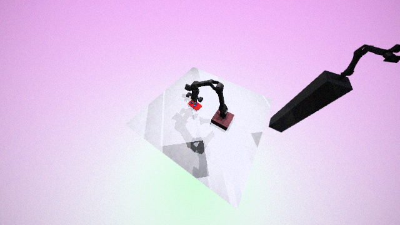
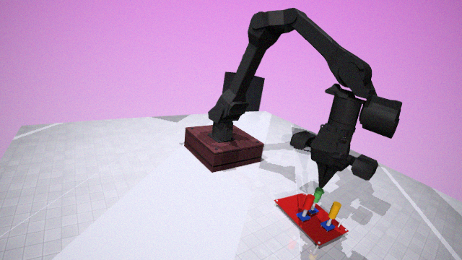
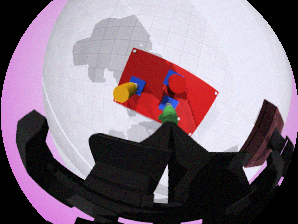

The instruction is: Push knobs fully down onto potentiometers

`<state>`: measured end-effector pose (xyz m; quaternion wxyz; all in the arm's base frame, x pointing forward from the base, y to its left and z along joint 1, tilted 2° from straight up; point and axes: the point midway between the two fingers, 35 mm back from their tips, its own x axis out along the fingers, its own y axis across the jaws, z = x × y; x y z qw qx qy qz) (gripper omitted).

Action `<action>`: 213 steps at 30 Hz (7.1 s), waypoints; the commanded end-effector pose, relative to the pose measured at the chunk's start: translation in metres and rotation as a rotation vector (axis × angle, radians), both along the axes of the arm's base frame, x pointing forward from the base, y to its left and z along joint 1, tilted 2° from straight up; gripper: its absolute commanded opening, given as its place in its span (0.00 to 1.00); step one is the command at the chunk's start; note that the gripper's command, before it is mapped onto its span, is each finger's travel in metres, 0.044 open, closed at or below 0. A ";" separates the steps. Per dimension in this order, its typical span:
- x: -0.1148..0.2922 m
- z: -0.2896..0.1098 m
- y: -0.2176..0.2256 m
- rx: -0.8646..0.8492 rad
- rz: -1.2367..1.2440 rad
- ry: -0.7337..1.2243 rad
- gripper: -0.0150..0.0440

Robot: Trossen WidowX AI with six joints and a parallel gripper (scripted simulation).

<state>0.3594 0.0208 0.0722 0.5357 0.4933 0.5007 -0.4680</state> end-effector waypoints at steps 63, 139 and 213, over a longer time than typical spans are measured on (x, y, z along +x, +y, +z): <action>0.000 -0.018 -0.001 -0.003 -0.005 0.004 0.25; 0.001 -0.033 -0.001 -0.003 -0.005 0.004 0.25; 0.001 -0.034 -0.001 -0.003 -0.005 0.004 0.25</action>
